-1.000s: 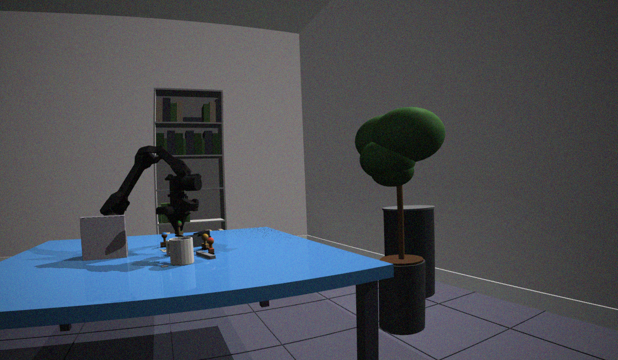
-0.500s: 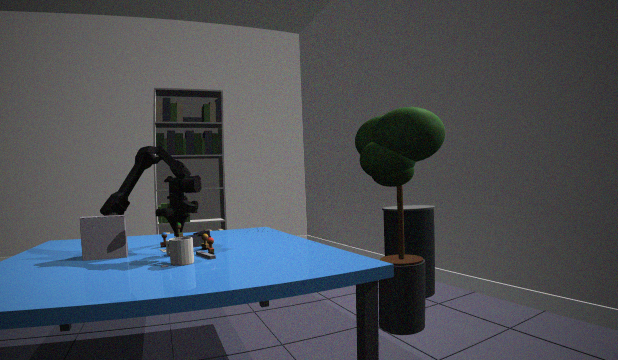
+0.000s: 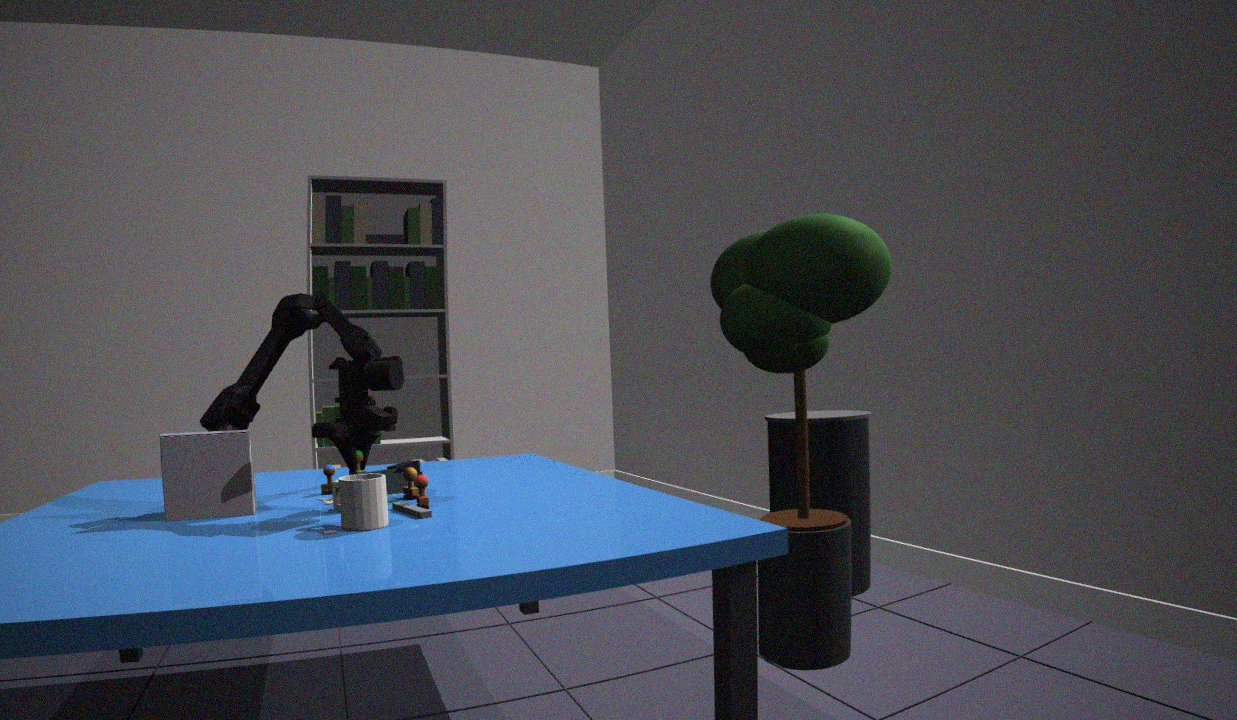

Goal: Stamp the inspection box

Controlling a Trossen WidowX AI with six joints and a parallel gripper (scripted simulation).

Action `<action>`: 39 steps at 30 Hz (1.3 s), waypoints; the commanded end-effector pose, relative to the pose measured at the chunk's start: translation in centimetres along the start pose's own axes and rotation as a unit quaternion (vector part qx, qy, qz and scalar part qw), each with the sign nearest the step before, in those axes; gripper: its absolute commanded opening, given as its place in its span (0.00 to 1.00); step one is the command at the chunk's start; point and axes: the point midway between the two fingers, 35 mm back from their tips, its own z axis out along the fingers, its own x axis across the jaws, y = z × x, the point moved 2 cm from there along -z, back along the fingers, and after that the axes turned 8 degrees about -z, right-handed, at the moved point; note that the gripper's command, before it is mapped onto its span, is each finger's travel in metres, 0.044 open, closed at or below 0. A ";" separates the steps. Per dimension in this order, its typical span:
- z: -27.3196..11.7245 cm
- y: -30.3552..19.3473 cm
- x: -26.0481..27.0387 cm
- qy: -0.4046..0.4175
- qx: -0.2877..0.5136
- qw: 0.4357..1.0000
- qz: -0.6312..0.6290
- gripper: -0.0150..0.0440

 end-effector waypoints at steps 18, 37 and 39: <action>1.4 0.0 0.0 0.002 0.000 1.000 0.004 0.25; 2.7 -0.1 0.0 0.003 0.000 1.000 0.004 0.25; 2.9 -0.1 0.0 0.003 0.000 1.000 0.004 0.25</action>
